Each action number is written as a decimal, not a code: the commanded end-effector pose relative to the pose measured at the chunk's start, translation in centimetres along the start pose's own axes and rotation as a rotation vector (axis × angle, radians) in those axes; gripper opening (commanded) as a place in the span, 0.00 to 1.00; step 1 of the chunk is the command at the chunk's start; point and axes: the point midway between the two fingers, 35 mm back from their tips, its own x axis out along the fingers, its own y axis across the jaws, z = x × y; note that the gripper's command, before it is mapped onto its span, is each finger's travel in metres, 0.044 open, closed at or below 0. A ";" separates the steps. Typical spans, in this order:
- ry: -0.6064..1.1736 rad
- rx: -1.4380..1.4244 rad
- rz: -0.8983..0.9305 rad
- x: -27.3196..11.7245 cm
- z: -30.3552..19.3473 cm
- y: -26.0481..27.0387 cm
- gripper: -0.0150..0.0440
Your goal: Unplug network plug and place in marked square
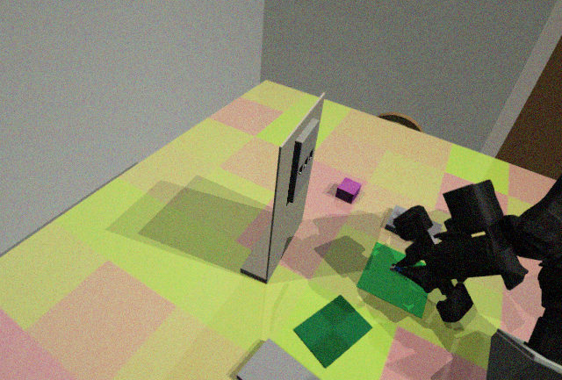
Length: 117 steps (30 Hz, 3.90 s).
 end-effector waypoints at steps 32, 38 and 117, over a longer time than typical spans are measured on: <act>0.006 0.000 -0.008 -0.8 -0.3 0.0 0.52; 0.008 0.000 -0.009 -1.2 -0.4 0.0 0.52; 0.032 -0.002 -0.040 -5.7 -1.4 1.7 0.52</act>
